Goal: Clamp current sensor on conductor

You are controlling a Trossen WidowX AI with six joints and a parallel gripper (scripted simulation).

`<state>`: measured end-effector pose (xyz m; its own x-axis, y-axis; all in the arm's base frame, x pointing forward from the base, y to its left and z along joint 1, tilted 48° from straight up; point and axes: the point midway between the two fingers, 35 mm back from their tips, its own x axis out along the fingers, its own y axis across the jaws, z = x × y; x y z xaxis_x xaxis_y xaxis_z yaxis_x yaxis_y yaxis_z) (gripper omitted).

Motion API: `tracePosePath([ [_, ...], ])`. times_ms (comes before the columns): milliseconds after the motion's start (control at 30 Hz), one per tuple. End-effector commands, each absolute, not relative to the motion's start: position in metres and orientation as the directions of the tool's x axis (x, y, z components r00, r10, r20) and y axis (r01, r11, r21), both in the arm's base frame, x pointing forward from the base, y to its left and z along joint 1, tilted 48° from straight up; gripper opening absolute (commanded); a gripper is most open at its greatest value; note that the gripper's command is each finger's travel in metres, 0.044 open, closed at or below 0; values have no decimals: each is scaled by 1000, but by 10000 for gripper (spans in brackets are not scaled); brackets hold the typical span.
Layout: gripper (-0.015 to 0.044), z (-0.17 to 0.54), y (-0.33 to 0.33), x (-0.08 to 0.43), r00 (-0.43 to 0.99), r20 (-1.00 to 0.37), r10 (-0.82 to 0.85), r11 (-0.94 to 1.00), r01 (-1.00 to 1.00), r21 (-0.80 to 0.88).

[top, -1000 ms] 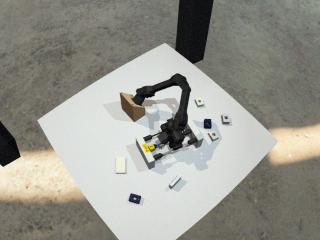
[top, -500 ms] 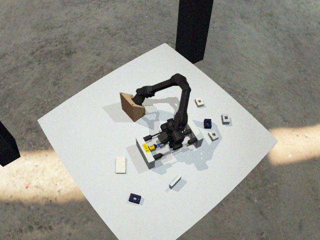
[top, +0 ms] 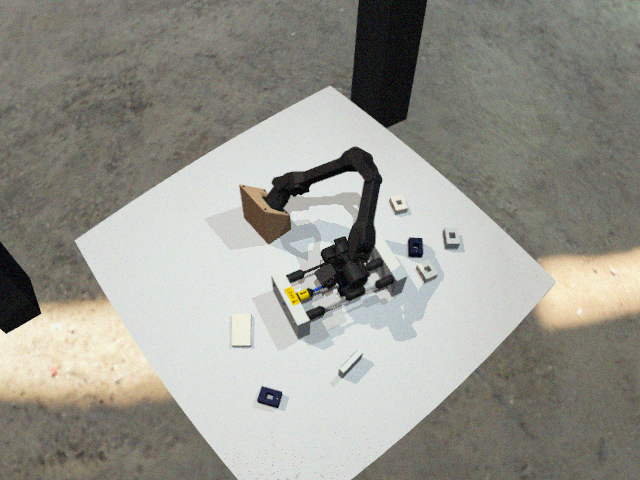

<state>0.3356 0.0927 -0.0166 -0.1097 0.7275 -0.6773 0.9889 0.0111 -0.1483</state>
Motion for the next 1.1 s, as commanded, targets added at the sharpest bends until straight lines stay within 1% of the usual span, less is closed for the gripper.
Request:
tracePosePath([
  [0, 0, -16, 93, 336, -109, -677, 727, 12, 989, -147],
  [1067, 0, -8, 83, 336, -114, -672, 732, 4, 987, -163],
])
